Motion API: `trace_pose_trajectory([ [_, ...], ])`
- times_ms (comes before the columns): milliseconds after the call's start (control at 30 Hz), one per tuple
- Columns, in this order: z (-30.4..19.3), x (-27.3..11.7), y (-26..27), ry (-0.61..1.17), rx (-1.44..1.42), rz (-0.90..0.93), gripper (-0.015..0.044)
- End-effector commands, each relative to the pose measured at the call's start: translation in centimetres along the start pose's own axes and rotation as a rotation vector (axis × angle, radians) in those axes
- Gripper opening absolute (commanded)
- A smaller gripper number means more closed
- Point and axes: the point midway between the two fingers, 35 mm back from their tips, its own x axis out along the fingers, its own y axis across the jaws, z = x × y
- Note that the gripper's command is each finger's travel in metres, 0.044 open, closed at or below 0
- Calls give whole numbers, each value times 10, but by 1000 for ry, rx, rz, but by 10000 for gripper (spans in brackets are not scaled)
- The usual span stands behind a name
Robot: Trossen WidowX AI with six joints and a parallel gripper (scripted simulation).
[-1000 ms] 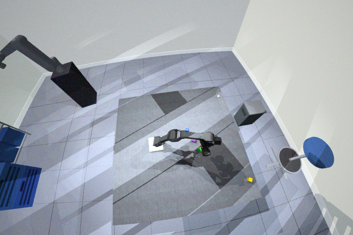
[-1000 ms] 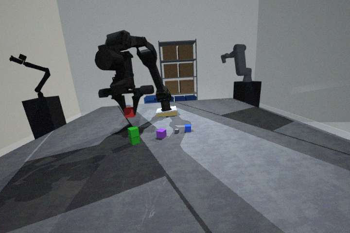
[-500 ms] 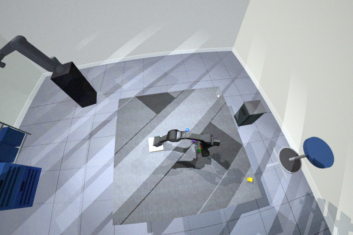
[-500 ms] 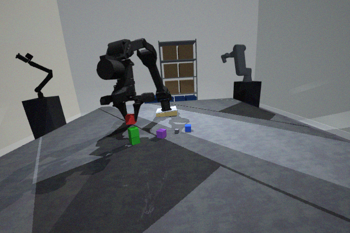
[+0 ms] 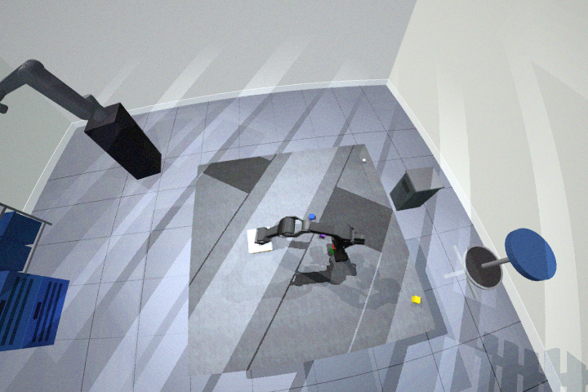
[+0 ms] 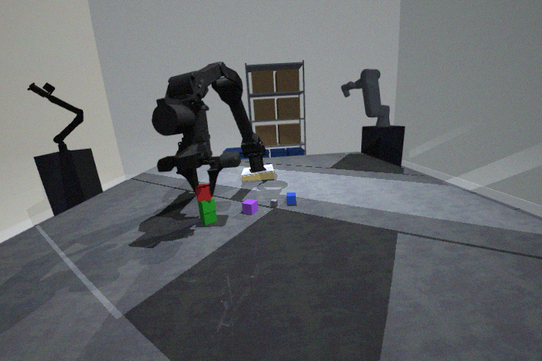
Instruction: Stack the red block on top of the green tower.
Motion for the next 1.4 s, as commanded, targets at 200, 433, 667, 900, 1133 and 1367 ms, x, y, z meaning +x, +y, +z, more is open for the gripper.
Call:
trace_pose_trajectory([
  [200, -1, 1, 0, 1, -5, 0, 0],
  [433, -1, 1, 0, 1, -5, 0, 0],
  [667, 0, -5, 0, 1, -5, 0, 0],
  [900, -1, 1, 0, 5, -1, 1, 184],
  [1133, -1, 1, 0, 5, -1, 1, 367],
  [1367, -1, 1, 0, 5, -1, 1, 440],
])
